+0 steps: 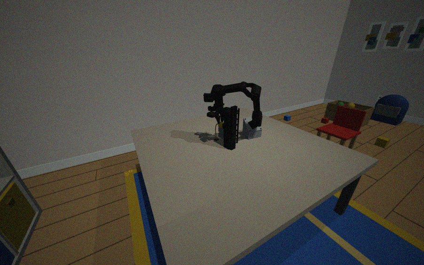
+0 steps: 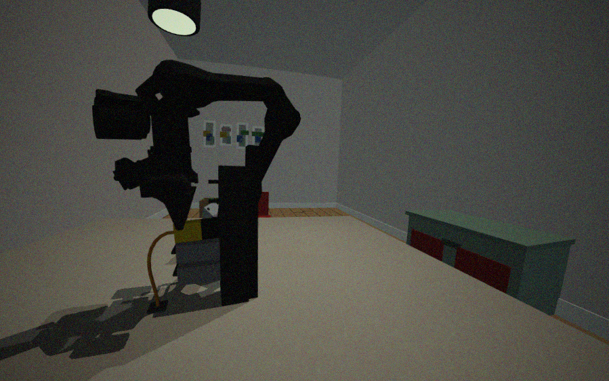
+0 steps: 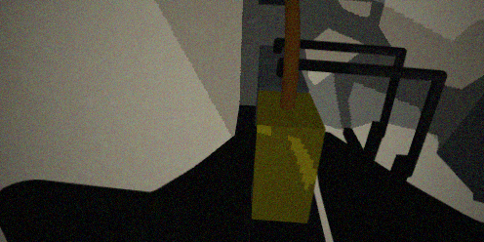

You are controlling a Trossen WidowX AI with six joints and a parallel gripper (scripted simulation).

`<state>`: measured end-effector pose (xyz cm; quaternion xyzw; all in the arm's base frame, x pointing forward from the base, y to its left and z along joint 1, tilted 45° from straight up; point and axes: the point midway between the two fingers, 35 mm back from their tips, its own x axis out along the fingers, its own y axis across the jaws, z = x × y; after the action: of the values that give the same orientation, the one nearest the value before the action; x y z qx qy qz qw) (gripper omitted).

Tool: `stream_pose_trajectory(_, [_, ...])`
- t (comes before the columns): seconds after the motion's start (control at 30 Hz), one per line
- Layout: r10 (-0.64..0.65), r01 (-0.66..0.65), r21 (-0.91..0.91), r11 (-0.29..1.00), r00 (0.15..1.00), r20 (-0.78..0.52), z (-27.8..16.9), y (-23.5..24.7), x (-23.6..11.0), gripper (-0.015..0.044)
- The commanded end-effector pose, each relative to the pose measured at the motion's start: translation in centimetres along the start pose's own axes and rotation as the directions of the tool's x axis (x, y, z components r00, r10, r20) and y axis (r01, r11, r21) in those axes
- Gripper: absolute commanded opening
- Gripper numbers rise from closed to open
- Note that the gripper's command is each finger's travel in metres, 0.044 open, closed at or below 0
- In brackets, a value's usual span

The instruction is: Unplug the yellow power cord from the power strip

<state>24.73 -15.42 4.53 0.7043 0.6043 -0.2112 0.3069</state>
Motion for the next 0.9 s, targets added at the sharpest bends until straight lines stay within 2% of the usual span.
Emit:
stream_pose_trajectory(0.0, [0.022,-0.021,-0.018,1.0,0.997,0.08,3.5,0.1,-1.2,0.0])
stream_pose_trajectory(0.4, [0.023,-0.021,-0.017,1.0,0.997,0.08,5.4,-0.1,-1.7,0.0])
stream_pose_trajectory(0.87, [0.023,-0.022,-0.015,1.0,0.997,0.078,4.9,-0.1,-1.4,0.0368])
